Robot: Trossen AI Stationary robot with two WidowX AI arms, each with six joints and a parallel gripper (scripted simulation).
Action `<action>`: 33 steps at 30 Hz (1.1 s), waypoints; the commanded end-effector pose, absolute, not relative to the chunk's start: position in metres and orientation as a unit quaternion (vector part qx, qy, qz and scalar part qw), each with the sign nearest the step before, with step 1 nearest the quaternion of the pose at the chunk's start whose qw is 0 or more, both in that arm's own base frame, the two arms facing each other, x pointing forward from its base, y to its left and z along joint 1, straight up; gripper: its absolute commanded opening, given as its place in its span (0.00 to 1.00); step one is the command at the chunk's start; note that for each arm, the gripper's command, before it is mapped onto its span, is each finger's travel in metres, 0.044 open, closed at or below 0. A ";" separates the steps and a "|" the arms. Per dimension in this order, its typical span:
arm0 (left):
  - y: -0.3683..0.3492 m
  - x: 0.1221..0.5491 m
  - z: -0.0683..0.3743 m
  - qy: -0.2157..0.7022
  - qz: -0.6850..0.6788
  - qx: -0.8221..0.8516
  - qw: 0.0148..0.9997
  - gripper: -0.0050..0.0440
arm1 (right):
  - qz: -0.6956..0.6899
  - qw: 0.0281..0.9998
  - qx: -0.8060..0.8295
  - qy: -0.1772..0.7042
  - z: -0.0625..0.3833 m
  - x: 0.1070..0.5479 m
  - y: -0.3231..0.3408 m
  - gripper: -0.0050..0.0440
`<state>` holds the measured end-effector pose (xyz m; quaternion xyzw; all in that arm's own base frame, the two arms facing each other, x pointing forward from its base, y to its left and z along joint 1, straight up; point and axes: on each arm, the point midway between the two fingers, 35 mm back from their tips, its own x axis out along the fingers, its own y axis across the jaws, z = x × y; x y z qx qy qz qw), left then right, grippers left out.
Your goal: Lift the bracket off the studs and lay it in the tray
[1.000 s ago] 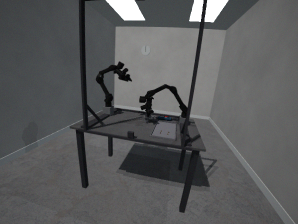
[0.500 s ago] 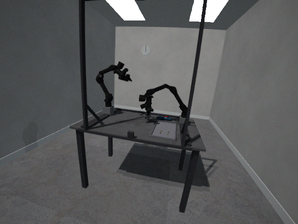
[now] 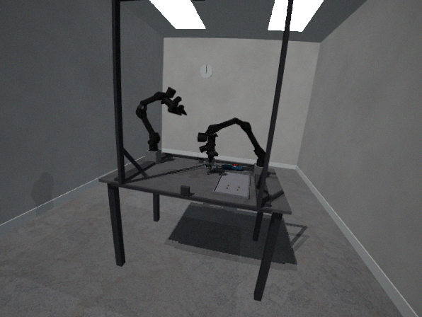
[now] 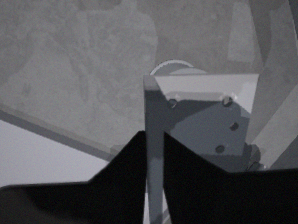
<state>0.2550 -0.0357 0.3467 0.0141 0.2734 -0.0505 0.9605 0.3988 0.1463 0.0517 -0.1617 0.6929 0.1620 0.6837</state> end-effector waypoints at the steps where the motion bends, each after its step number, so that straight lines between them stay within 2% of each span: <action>1: -0.036 0.253 0.351 0.267 -0.050 0.014 0.962 1.00 | 0.165 0.706 -0.160 0.669 0.075 0.404 0.149 0.00; 12: -0.036 0.253 0.351 0.267 -0.050 0.014 0.962 1.00 | 0.164 0.700 -0.161 0.676 0.068 0.403 0.148 0.00; 27: -0.036 0.253 0.351 0.267 -0.050 0.014 0.962 1.00 | 0.165 0.708 -0.160 0.667 0.097 0.405 0.149 0.00; 33: -0.037 0.258 0.345 0.274 -0.052 0.015 0.960 1.00 | 0.191 0.701 -0.188 0.661 0.092 0.378 0.178 0.00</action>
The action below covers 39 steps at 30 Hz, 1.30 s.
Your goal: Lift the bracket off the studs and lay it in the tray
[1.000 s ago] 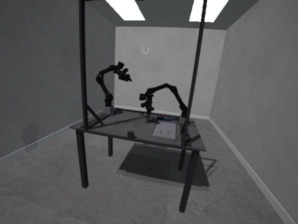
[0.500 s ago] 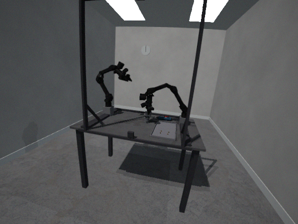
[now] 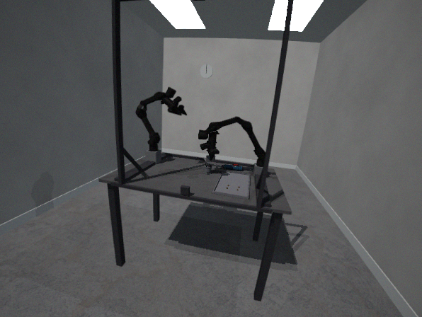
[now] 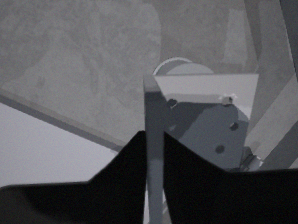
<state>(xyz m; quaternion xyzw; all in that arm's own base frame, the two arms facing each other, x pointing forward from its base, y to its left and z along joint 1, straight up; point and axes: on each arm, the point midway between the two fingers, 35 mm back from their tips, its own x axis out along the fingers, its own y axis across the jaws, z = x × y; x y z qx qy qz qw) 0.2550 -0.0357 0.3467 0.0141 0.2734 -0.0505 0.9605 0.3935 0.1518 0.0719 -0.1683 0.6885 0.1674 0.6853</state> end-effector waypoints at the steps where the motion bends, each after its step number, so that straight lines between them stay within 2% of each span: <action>1: -0.038 0.261 0.344 0.274 -0.053 0.015 0.960 1.00 | 0.198 0.700 -0.194 0.658 0.092 0.371 0.187 0.00; 4: -0.046 0.283 0.337 0.273 -0.061 0.018 0.960 1.00 | 0.207 0.698 -0.199 0.655 0.084 0.344 0.210 0.00; 7: -0.062 0.323 0.316 0.278 -0.075 0.023 0.957 1.00 | 0.206 0.698 -0.192 0.659 0.071 0.311 0.231 0.00; 9: -0.062 0.323 0.316 0.278 -0.075 0.023 0.957 1.00 | 0.206 0.698 -0.192 0.659 0.071 0.311 0.231 0.00; 14: -0.086 0.374 0.267 0.298 -0.094 0.031 0.949 1.00 | 0.193 0.697 -0.176 0.668 0.050 0.261 0.250 0.00; 24: -0.123 0.428 0.169 0.330 -0.123 0.046 0.935 1.00 | 0.172 0.696 -0.156 0.680 0.026 0.205 0.256 0.00; 31: -0.137 0.453 0.166 0.279 -0.133 0.039 0.950 1.00 | 0.164 0.697 -0.148 0.682 0.022 0.199 0.256 0.00; 39: -0.138 0.459 0.168 0.262 -0.133 0.036 0.955 1.00 | 0.054 0.711 -0.044 0.700 0.016 0.199 0.256 0.00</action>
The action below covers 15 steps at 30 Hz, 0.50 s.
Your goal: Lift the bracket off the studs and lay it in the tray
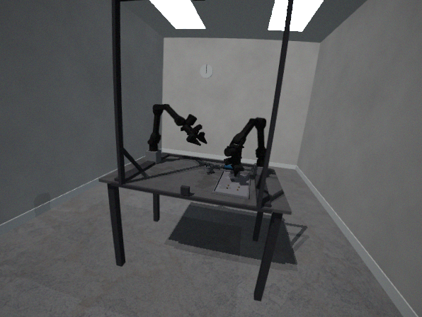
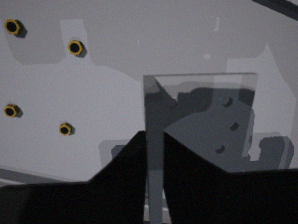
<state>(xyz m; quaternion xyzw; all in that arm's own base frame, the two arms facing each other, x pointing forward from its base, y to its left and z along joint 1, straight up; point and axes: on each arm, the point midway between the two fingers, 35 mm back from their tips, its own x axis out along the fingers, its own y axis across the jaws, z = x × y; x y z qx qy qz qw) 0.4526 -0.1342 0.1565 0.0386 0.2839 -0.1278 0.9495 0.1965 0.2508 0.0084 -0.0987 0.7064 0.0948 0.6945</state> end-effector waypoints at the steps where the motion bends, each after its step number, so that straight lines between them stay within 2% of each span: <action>1: -0.138 0.459 0.168 0.262 -0.133 0.036 0.955 1.00 | 0.044 0.712 -0.032 0.700 0.016 0.200 0.257 0.00; 15: -0.138 0.459 0.170 0.261 -0.133 0.036 0.956 1.00 | -0.014 0.709 0.015 0.705 0.004 0.198 0.254 0.00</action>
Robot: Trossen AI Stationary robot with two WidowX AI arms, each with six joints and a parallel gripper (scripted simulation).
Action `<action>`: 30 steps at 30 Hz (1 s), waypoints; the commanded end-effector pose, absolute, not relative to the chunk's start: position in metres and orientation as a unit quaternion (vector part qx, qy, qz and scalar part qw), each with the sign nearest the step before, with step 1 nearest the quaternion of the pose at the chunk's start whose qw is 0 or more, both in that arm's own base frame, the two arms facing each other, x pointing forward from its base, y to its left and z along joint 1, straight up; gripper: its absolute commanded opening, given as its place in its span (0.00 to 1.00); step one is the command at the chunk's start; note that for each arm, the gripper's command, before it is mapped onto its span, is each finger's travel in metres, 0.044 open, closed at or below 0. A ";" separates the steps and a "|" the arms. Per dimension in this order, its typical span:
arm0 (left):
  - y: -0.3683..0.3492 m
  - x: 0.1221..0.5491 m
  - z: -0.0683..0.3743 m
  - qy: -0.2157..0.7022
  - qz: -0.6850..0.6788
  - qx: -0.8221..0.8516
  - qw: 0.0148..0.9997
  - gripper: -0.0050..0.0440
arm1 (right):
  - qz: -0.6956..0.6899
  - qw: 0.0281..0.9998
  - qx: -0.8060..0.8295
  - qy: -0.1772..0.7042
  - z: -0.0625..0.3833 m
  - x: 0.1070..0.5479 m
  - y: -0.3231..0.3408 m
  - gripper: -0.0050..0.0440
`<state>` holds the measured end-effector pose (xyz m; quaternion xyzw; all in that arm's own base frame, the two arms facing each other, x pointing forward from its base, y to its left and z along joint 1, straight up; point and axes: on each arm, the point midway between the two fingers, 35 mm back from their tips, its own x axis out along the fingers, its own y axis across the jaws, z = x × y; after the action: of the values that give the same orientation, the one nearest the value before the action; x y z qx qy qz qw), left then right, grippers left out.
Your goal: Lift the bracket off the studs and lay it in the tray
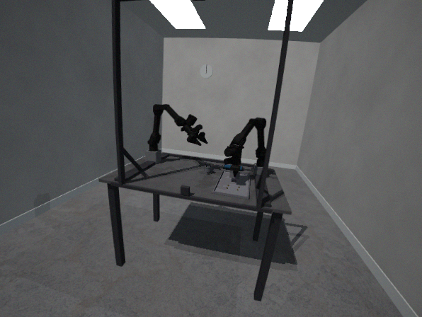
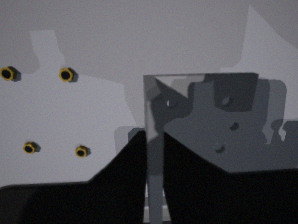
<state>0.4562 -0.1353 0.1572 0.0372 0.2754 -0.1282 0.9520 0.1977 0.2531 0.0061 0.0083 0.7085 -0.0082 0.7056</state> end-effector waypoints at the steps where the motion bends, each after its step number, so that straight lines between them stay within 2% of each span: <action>1: -0.137 0.459 0.174 0.257 -0.131 0.035 0.957 1.00 | -0.014 0.709 0.015 0.705 0.004 0.198 0.254 0.00; 9: -0.137 0.459 0.174 0.257 -0.131 0.035 0.957 1.00 | -0.005 0.715 0.023 0.699 0.013 0.203 0.261 0.00; 20: -0.137 0.459 0.174 0.257 -0.131 0.035 0.957 1.00 | -0.013 0.709 0.014 0.705 -0.012 0.198 0.254 0.00; 30: -0.137 0.459 0.174 0.257 -0.131 0.035 0.957 1.00 | -0.012 0.709 0.015 0.704 -0.015 0.198 0.254 0.00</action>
<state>0.4562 -0.1353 0.1573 0.0372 0.2754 -0.1282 0.9520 0.1972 0.2528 -0.0162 0.0126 0.7093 -0.0155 0.7047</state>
